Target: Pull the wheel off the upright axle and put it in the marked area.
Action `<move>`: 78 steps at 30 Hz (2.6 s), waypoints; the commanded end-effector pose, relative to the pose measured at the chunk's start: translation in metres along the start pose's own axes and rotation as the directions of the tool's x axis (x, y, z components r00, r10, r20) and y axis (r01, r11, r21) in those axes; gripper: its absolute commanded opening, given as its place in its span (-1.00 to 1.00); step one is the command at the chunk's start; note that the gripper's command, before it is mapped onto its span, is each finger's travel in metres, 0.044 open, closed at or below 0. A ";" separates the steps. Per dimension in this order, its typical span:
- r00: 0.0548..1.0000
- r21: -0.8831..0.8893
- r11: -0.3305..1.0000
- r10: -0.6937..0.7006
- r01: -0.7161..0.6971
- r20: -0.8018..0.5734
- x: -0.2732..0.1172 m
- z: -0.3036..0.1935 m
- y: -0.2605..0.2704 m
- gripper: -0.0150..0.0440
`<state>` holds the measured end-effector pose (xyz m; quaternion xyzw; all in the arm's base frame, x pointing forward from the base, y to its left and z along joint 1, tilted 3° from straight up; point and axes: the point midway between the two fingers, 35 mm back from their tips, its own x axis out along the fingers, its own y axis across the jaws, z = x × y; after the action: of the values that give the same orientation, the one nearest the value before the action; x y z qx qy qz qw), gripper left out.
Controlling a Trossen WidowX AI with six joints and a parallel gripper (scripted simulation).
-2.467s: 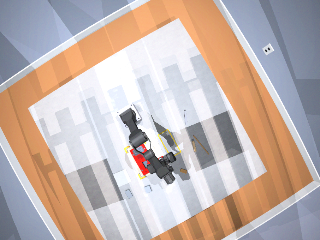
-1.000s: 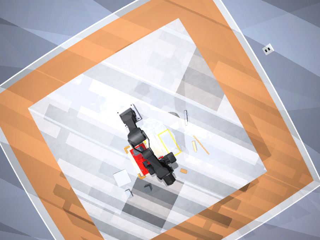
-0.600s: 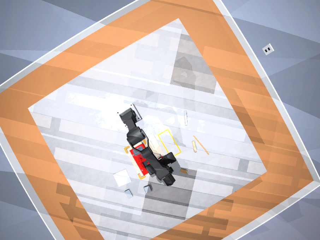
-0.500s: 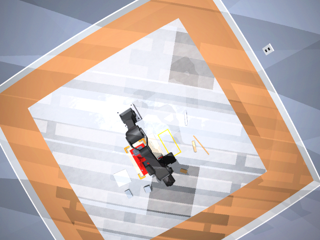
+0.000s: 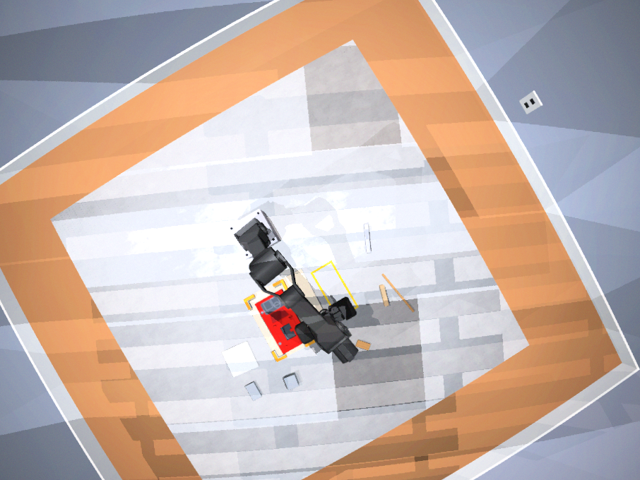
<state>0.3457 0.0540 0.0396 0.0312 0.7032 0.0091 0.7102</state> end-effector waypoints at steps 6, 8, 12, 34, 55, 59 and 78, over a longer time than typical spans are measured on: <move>1.000 0.001 1.000 0.005 -0.005 0.019 -0.007 -0.015 0.030 -0.49; 1.000 0.001 1.000 0.006 -0.006 0.019 -0.007 -0.019 0.037 -0.49; 1.000 0.001 1.000 0.008 -0.008 0.020 -0.008 -0.027 0.050 -0.49; 1.000 0.000 1.000 0.011 -0.011 0.021 0.036 -0.037 0.069 -0.49; 1.000 -0.003 1.000 0.012 -0.012 0.014 0.092 -0.040 0.068 0.13; 1.000 -0.003 1.000 0.012 -0.012 0.014 0.090 -0.039 0.068 0.49; 1.000 0.002 1.000 0.010 -0.010 0.015 0.012 -0.078 0.051 1.00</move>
<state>0.2821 0.1140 0.0158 0.0351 0.7041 0.0083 0.7092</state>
